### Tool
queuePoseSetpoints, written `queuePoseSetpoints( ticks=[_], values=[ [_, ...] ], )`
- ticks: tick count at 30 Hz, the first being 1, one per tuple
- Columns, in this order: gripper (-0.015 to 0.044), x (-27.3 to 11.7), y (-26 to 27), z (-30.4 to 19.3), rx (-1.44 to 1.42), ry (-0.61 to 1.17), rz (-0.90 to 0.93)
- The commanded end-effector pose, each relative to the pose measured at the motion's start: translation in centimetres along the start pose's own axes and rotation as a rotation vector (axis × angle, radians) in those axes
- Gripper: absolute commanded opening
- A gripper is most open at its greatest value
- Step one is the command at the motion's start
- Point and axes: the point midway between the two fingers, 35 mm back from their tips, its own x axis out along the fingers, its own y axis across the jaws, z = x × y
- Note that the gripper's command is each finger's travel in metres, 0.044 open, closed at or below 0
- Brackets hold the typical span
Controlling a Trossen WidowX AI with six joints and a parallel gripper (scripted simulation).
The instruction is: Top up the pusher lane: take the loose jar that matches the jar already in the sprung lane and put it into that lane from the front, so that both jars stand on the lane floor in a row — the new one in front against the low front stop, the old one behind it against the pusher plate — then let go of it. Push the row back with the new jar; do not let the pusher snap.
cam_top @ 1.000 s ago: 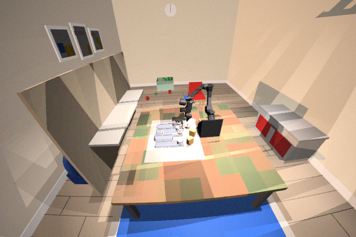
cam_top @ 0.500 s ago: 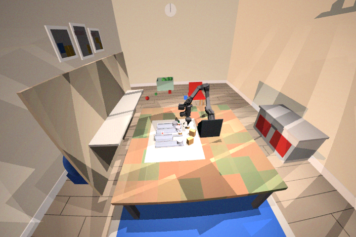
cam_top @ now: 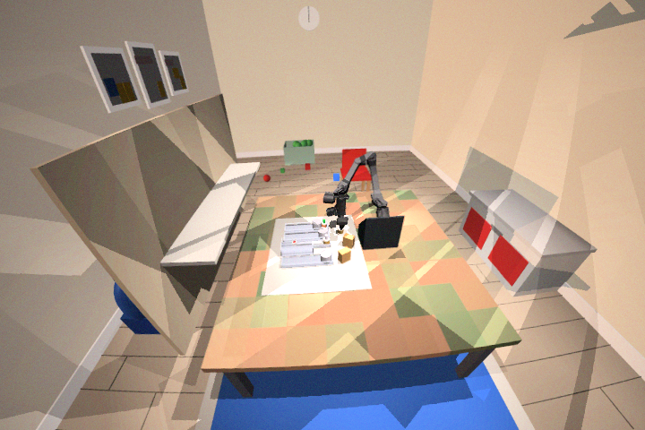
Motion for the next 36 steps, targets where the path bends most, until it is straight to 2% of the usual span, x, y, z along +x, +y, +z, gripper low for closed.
queuePoseSetpoints(
  ticks=[1,21,31,36],
  values=[
    [0.044,0.7,0.2,-0.2,-0.009,0.005,0.007],
    [0.044,3.6,0.2,-0.3,-0.01,0.006,0.005],
    [0.0177,3.6,0.2,-0.3,-0.01,0.006,0.005],
    [0.0144,3.6,0.2,-0.3,-0.01,0.006,0.005]
  ],
)
